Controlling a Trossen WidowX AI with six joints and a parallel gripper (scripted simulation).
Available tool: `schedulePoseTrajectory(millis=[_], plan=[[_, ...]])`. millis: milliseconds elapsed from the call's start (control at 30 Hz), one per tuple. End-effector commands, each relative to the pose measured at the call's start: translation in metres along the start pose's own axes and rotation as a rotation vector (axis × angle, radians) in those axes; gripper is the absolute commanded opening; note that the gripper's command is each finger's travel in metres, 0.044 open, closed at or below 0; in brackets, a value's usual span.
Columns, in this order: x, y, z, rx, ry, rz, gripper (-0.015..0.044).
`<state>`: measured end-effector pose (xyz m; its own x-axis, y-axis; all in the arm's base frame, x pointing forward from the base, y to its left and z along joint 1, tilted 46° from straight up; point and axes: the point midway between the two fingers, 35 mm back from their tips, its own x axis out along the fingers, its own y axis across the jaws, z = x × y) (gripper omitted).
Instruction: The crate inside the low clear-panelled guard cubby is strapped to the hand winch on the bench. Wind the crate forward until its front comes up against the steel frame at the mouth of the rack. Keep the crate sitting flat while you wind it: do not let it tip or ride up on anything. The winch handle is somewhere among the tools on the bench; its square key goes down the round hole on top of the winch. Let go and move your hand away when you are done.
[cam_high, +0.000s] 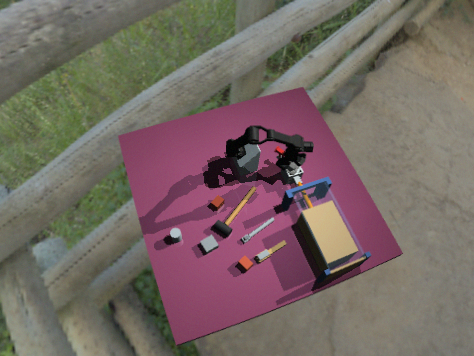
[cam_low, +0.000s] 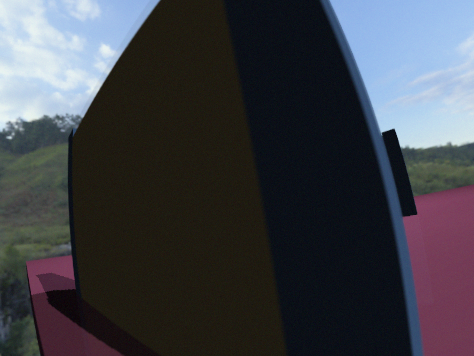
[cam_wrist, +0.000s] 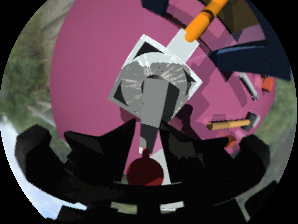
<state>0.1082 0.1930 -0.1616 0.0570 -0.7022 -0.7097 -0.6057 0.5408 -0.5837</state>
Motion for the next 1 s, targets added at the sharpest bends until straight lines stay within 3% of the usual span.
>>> schedulePoseTrajectory(millis=[0,233,433,667,867,967], plan=[[0.001,-0.004,0.000,-0.002,0.001,-0.016,0.0263],[0.001,-0.004,0.000,-0.002,0.001,-0.016,0.0440],[-0.024,-0.001,0.003,-0.002,-0.014,-0.020,0.0440],[-0.127,0.003,-0.009,-0.005,-0.071,-0.034,0.0440],[-0.131,0.005,-0.007,-0.009,-0.097,-0.020,0.0440],[-0.132,0.004,-0.008,-0.007,-0.076,-0.033,0.0361]])
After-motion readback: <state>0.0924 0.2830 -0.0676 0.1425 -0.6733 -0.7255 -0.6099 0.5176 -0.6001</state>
